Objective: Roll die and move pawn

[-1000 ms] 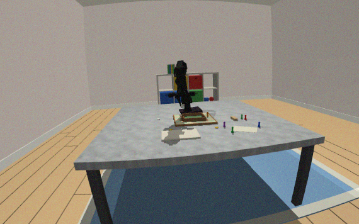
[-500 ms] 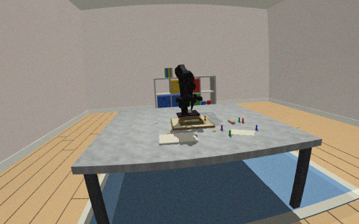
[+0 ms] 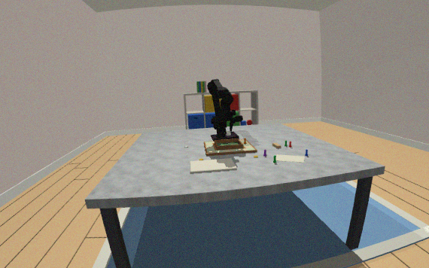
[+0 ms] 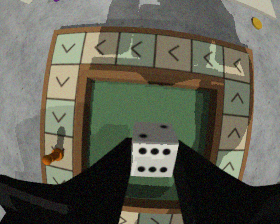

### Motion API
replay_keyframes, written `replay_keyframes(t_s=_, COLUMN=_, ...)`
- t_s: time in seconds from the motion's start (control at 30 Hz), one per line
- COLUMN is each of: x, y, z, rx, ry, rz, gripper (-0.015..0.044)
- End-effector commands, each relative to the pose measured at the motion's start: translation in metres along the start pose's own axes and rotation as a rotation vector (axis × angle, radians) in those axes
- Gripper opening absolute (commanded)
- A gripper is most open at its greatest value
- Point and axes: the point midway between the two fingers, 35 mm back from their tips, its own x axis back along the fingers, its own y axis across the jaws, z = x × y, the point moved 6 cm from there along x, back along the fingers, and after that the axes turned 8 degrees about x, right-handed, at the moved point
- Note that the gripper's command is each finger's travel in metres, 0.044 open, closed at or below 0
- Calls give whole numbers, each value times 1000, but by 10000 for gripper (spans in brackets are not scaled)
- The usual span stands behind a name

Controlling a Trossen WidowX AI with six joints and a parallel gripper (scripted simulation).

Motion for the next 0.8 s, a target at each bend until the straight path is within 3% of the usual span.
replay_keyframes(t_s=0.0, x=-3, y=1, z=8, rx=9, ry=-110, rz=20, gripper=0)
replay_keyframes(t_s=0.37, x=-9, y=5, z=26, rx=6, ry=-472, rz=77, gripper=0)
replay_keyframes(t_s=0.77, x=31, y=8, z=46, rx=6, ry=-492, rz=79, gripper=0)
